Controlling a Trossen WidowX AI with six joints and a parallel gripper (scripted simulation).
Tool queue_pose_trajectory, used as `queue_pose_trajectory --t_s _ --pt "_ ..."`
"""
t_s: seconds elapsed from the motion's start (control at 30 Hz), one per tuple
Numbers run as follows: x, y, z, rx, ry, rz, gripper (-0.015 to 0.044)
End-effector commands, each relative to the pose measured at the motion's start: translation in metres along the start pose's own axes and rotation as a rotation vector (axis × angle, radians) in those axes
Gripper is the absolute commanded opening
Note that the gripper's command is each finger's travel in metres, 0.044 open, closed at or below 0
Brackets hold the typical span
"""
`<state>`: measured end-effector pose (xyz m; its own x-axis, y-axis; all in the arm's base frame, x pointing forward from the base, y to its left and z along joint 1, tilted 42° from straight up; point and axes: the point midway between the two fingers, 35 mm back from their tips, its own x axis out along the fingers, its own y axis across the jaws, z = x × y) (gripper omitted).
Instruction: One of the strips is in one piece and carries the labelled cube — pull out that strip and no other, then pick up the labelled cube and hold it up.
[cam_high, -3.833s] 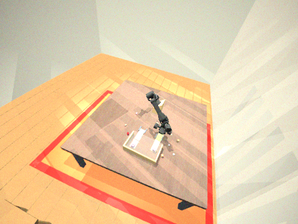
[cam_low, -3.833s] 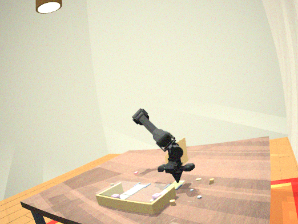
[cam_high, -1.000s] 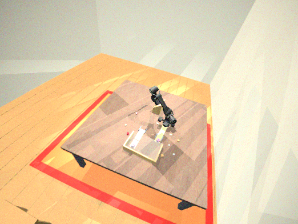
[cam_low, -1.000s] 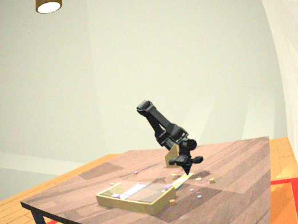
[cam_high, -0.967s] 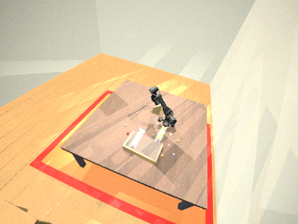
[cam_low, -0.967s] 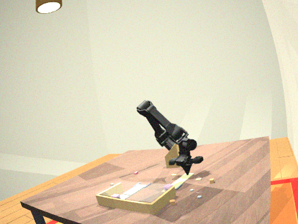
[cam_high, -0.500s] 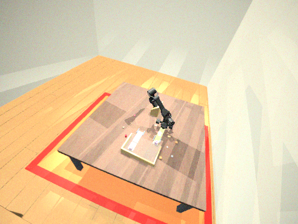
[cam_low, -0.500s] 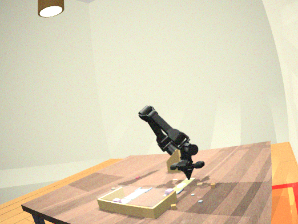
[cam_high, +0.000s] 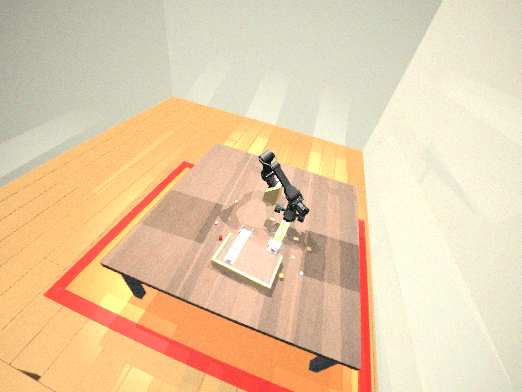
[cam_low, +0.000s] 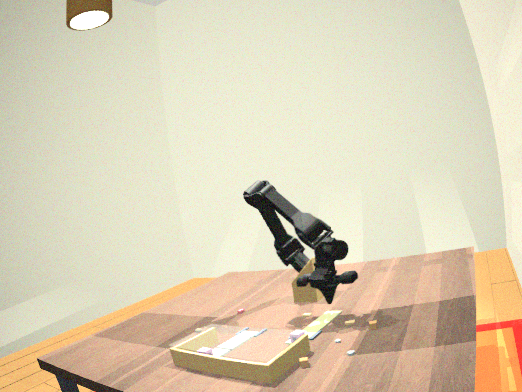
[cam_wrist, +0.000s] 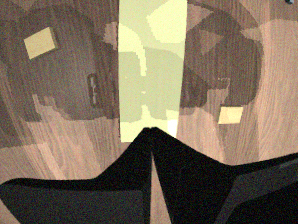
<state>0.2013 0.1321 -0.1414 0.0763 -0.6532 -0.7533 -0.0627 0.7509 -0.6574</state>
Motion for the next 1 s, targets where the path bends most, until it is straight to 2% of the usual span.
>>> queue_pose_trajectory --t_s 0.0,0.1,0.5,0.97 --pt "-0.003 -0.001 0.006 0.066 0.010 0.002 0.0053" --pt "-0.004 -0.001 0.023 0.190 0.009 0.001 0.0131" --pt "-0.011 -0.003 0.063 0.196 0.008 0.001 0.0440" --pt "-0.019 -0.004 0.114 0.198 0.006 0.001 0.0440"
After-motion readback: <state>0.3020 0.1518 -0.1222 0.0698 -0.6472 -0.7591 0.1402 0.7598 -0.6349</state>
